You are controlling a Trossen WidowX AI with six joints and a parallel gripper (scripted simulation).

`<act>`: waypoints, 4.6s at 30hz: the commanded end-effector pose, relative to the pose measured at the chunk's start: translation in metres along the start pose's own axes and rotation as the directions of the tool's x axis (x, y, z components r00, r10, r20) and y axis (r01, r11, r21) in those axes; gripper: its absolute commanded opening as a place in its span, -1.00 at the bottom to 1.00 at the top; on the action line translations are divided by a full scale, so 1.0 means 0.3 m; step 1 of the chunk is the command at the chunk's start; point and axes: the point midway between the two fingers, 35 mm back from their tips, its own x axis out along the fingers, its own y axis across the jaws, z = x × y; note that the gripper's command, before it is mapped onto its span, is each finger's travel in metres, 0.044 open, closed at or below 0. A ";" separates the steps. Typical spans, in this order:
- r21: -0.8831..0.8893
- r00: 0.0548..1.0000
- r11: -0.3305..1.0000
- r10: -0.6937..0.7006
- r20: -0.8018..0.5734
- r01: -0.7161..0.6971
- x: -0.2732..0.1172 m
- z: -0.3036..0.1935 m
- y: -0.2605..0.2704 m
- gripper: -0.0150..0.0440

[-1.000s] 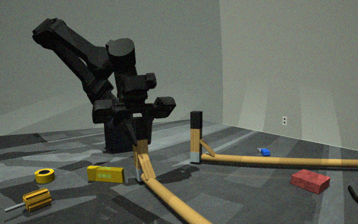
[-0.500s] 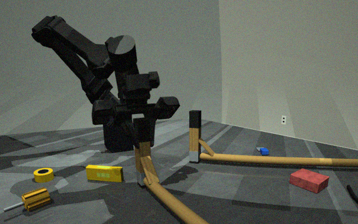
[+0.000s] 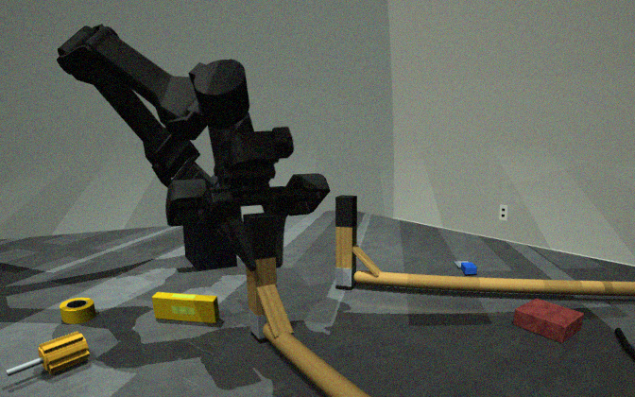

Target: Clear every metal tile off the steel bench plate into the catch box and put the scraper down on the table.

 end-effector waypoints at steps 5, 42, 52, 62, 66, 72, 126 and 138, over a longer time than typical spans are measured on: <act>0.006 1.000 1.000 0.000 0.014 0.000 0.023 0.044 -0.002 -0.49; 0.008 1.000 1.000 -0.002 0.016 0.002 0.121 0.183 -0.060 -0.49; 0.008 1.000 1.000 -0.003 0.017 0.003 0.150 0.229 -0.061 -0.49; 0.009 1.000 1.000 -0.003 0.017 0.003 0.179 0.273 -0.061 -0.49; 0.009 1.000 1.000 -0.003 0.018 0.003 0.191 0.290 -0.061 -0.49; 0.009 1.000 1.000 -0.003 0.018 0.003 0.209 0.315 -0.060 -0.49; 0.006 1.000 1.000 -0.005 0.012 0.005 0.308 0.431 -0.045 -0.49; 0.006 1.000 1.000 -0.004 0.013 0.004 0.278 0.403 -0.045 -0.49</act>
